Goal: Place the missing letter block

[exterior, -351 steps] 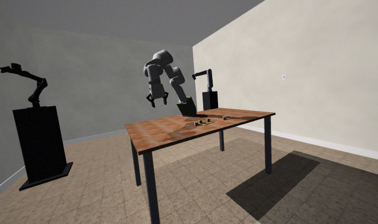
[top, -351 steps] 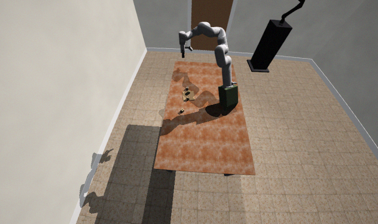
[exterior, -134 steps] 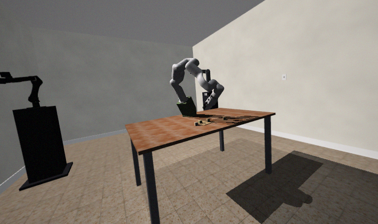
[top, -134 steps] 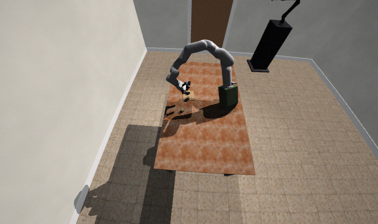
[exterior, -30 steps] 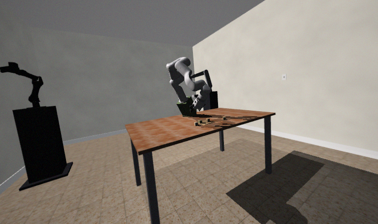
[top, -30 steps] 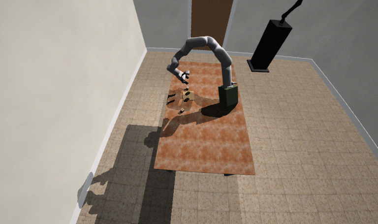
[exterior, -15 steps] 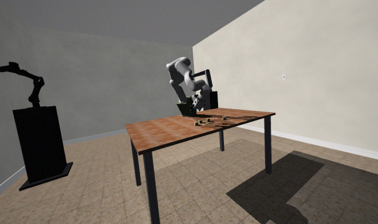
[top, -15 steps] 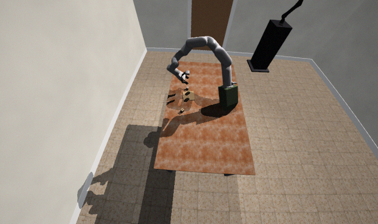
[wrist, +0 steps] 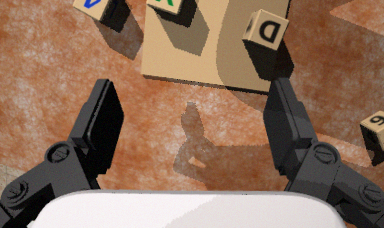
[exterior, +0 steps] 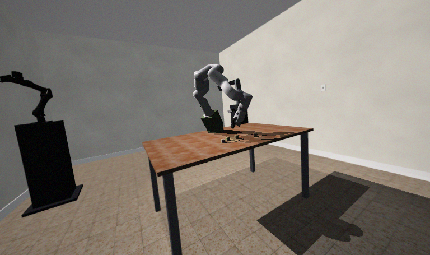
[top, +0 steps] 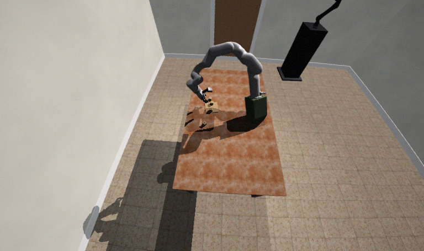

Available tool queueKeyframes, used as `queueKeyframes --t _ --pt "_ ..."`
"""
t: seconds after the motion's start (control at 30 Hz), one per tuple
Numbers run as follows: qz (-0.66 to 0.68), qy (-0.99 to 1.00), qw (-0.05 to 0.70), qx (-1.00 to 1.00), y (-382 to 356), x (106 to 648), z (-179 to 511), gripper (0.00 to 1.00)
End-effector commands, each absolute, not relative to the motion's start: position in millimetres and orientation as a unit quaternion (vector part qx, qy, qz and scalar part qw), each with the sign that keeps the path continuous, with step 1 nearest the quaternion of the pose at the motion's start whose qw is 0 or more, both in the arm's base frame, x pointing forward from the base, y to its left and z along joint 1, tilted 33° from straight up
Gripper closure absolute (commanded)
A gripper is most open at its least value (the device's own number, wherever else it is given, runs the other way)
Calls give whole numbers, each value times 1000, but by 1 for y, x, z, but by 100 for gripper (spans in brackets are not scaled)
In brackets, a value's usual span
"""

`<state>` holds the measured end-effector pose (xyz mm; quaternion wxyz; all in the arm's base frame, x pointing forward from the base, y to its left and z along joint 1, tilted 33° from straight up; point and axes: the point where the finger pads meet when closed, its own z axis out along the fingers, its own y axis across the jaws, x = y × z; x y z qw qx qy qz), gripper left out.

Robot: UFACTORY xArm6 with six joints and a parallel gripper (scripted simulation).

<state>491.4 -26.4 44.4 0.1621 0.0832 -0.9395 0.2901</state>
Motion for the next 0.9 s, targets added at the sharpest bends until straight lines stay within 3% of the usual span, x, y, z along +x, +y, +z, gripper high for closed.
queueKeyframes --t 0.0,0.63,0.87 --pt "300 -935 125 142 7 505 28 0" --pt "284 -869 1 404 178 494 -44 0" --pt "281 -865 -4 415 186 492 -47 0"
